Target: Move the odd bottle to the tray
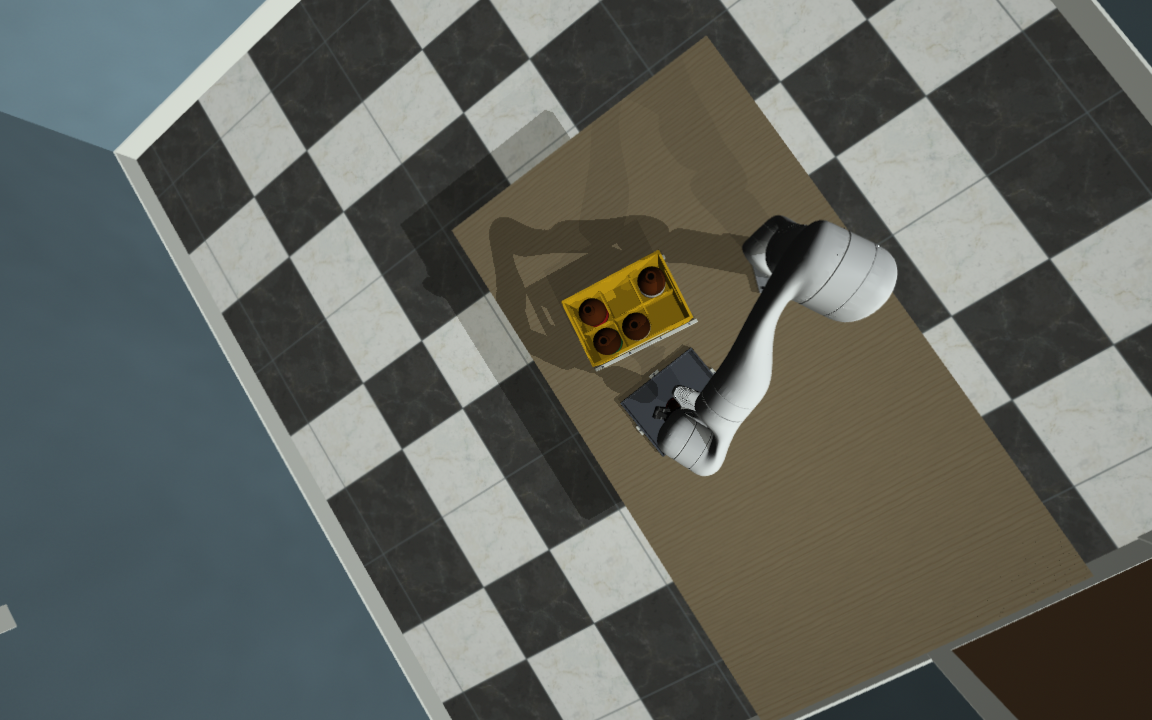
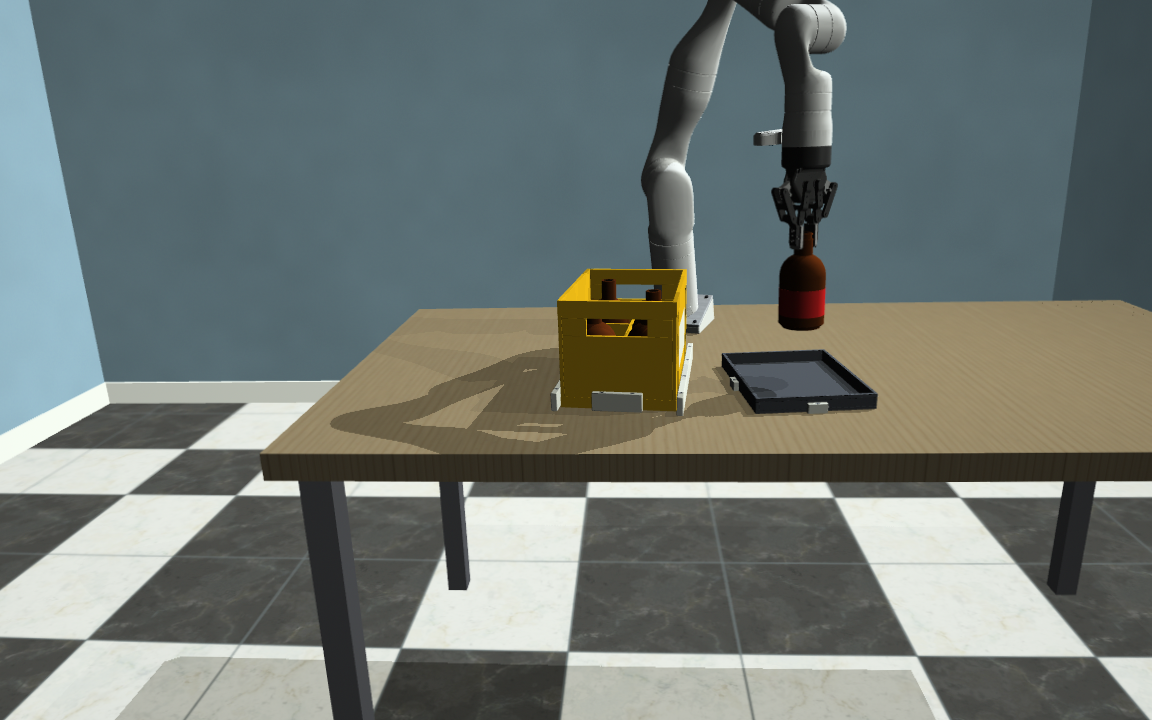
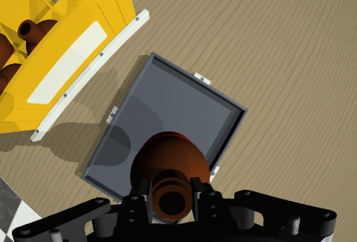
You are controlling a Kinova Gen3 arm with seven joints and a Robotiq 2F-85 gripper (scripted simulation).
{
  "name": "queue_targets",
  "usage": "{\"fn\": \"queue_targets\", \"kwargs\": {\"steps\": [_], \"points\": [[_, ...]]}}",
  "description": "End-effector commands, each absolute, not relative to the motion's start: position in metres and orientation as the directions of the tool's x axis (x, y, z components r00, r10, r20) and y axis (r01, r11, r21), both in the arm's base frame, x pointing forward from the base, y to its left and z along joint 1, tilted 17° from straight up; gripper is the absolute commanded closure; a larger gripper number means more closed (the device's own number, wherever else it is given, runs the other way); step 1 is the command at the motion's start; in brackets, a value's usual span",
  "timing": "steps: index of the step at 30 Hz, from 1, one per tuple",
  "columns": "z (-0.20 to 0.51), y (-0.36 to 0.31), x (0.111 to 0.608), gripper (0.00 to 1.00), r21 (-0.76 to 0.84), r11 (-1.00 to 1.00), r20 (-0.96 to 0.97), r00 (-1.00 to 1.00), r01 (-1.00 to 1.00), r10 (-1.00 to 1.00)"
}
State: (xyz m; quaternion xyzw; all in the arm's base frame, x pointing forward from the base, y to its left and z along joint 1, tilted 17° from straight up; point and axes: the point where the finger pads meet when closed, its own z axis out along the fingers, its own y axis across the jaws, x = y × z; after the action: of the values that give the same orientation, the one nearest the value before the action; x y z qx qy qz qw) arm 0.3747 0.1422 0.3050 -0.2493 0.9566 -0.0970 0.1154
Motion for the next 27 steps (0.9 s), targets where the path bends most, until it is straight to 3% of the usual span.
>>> {"fn": "queue_targets", "kwargs": {"steps": [1,27], "points": [[0.295,0.134,0.378,1.00,-0.250,0.862,-0.163,-0.859,-0.441,-0.486],[0.244,0.127,0.392,1.00,-0.250,0.862,-0.163,-0.859,-0.441,-0.486]]}}
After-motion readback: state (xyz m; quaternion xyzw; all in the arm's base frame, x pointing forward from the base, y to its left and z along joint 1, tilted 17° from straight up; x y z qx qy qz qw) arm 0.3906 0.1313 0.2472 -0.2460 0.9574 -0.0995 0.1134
